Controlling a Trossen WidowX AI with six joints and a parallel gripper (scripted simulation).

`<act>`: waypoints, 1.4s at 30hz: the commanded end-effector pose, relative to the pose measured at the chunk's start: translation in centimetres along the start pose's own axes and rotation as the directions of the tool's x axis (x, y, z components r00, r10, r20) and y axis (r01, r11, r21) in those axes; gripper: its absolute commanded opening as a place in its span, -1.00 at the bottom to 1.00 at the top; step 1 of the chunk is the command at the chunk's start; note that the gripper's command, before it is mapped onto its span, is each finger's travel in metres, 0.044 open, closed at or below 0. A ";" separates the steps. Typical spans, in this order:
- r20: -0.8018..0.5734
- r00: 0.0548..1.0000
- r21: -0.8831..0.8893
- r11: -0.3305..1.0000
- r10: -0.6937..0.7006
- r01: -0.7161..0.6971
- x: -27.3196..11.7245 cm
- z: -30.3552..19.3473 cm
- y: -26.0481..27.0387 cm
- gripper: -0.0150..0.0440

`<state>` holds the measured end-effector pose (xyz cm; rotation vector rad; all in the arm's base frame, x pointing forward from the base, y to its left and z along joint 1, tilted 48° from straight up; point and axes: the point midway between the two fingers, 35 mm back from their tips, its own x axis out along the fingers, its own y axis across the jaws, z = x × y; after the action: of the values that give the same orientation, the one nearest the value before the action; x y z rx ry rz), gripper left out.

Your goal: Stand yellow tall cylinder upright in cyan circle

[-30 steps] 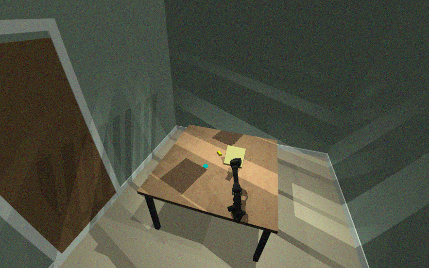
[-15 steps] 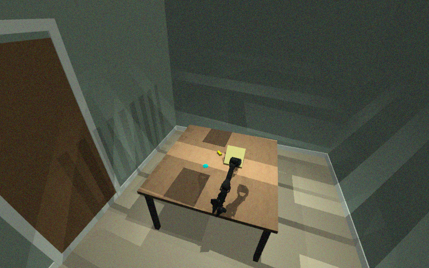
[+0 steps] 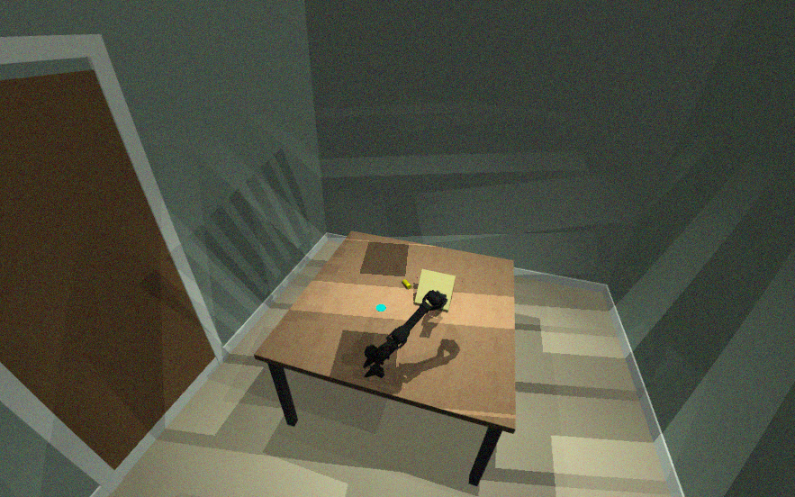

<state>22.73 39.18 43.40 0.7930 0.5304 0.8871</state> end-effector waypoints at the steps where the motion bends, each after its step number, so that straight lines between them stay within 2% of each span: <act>1: 0.022 0.994 0.034 0.993 -0.110 0.109 1.0 1.7 -4.7 0.56; 9: 0.051 0.935 0.078 0.935 -0.350 0.345 1.2 5.4 -15.4 0.56; 20: -0.029 0.787 0.069 0.785 -0.616 0.616 -1.1 7.7 -29.0 0.56; 31: -0.177 0.627 0.041 0.631 -0.758 0.775 -5.7 8.3 -39.5 0.56; 42: -0.354 0.482 0.046 0.500 -0.801 0.865 -12.3 7.6 -47.9 0.56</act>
<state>44.50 9.09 12.78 0.4809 1.1236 -0.0048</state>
